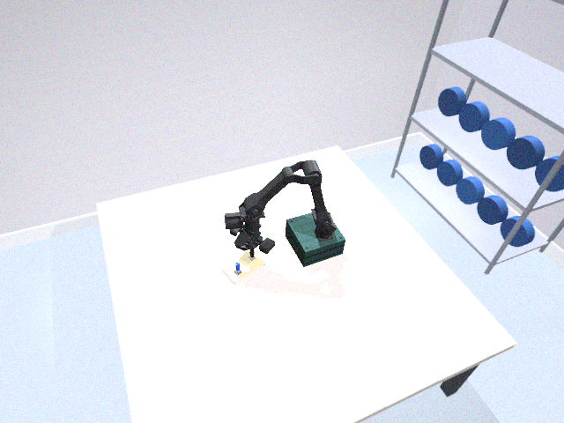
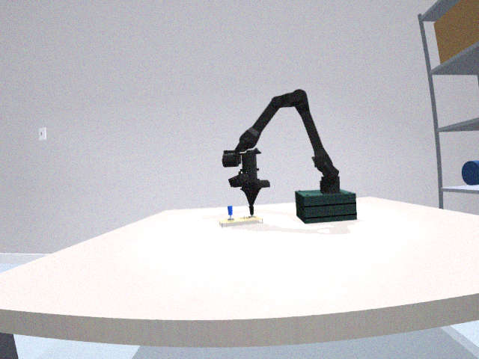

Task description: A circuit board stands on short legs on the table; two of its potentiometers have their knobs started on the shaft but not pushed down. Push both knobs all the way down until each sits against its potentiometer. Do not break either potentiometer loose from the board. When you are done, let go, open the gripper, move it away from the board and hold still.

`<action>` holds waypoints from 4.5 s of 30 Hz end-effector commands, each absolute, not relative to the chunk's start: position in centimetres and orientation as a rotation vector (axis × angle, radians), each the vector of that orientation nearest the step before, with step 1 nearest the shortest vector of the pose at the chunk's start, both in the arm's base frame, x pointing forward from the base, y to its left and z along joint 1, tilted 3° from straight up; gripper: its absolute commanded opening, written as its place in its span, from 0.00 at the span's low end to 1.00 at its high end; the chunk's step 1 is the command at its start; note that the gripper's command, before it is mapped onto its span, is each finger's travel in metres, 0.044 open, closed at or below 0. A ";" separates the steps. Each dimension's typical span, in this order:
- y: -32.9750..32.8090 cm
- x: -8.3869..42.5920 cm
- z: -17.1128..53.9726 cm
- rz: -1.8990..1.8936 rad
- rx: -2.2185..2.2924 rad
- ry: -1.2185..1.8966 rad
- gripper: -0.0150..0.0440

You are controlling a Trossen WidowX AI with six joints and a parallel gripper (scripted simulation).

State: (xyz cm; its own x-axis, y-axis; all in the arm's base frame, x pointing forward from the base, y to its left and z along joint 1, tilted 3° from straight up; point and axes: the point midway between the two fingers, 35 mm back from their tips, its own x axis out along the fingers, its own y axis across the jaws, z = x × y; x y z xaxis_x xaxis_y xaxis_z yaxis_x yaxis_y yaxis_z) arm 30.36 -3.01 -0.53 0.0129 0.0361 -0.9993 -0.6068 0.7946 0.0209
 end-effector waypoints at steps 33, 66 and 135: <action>-3.0 30.5 1.7 0.540 -0.480 1.493 0.25; -0.6 32.7 2.6 0.146 -0.052 1.513 0.25; 2.2 37.6 5.6 -1.680 1.739 0.838 0.25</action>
